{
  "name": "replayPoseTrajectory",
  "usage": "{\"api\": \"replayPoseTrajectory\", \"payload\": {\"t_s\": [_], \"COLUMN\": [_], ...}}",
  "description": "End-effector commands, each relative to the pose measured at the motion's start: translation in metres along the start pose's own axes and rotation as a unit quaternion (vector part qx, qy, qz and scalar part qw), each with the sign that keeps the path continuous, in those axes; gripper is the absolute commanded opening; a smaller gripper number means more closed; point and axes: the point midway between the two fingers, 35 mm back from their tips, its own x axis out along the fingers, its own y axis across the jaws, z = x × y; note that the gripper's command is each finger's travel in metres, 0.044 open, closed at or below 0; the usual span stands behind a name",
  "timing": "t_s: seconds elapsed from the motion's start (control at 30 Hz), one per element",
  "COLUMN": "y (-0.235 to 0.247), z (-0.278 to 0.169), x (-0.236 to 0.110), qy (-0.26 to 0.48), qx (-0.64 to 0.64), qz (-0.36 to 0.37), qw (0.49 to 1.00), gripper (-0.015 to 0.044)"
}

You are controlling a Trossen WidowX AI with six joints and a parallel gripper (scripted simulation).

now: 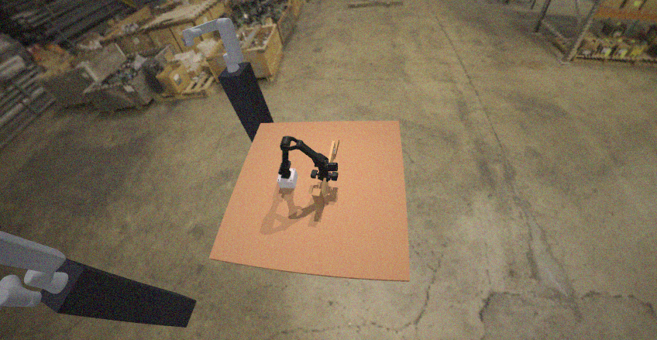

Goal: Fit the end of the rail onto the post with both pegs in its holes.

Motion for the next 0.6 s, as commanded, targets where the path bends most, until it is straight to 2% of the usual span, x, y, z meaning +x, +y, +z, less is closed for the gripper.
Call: {"api": "replayPoseTrajectory", "payload": {"t_s": [0.0, 0.07, 0.1, 0.57], "y": [0.0, 0.0, 0.0, 0.0], "z": [-0.0009, -0.0009, -0.0009, 0.0001], "x": [0.0001, 0.0001, 0.0001, -0.0012], "qy": [0.003, 0.003, 0.003, 0.003], "qx": [0.001, 0.001, 0.001, 0.001], "qz": [0.0, 0.0, 0.0, 0.0], "qw": [1.0, 1.0, 1.0, 1.0], "gripper": [0.0039, 0.0026, 0.0, 0.0]}}
